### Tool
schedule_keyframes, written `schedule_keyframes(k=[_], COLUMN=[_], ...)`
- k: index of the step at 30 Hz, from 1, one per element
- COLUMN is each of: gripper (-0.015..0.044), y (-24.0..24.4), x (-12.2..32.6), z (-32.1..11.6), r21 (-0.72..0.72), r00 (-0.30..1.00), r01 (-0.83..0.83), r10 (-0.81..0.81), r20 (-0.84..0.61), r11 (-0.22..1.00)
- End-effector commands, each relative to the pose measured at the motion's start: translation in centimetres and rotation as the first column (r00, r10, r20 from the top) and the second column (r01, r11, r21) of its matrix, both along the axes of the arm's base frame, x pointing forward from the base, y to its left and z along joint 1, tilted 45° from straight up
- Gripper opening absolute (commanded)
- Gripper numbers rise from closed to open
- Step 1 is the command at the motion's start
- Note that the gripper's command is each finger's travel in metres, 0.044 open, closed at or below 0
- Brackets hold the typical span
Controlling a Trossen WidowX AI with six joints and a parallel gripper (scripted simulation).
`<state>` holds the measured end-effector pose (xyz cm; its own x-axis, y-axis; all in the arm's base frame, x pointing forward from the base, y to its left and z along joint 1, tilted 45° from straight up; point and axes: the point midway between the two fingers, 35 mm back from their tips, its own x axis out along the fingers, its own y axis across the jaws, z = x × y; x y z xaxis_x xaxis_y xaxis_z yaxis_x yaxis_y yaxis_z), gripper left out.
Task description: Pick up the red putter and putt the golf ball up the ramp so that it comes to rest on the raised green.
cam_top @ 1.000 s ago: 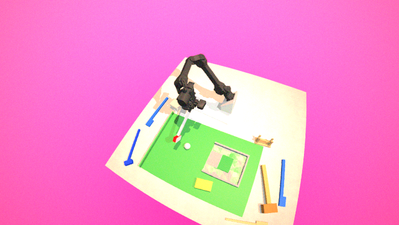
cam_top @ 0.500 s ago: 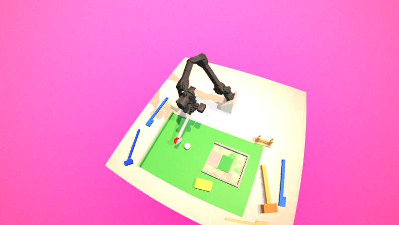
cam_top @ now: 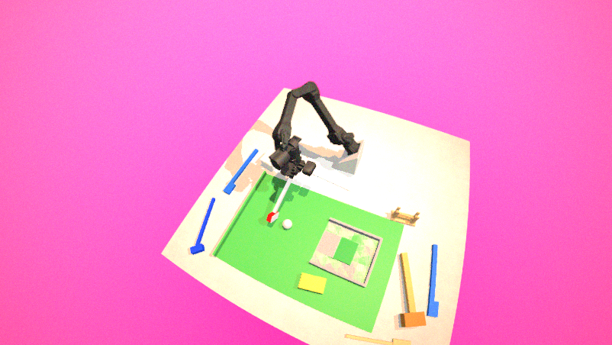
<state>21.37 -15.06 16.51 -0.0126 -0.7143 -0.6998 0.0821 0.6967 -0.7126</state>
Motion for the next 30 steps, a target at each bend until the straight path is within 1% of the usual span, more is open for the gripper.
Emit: schedule_keyframes(k=[1,14,23,30], gripper=[0.0000,0.0000,0.0000,0.0000], y=[-0.5,-0.5,-2.7,-2.6], x=[0.0,-0.1,-0.2,-0.3], z=[-0.5,-0.3,1.5,1.3], r21=[0.002,-0.001,0.000,0.002], r00=[1.000,1.000,1.000,1.000], r01=[-0.006,0.001,-0.005,0.000], r10=[0.006,-0.001,0.005,0.000], r20=[0.002,0.000,0.003,-0.002], r11=[1.000,1.000,1.000,1.000])
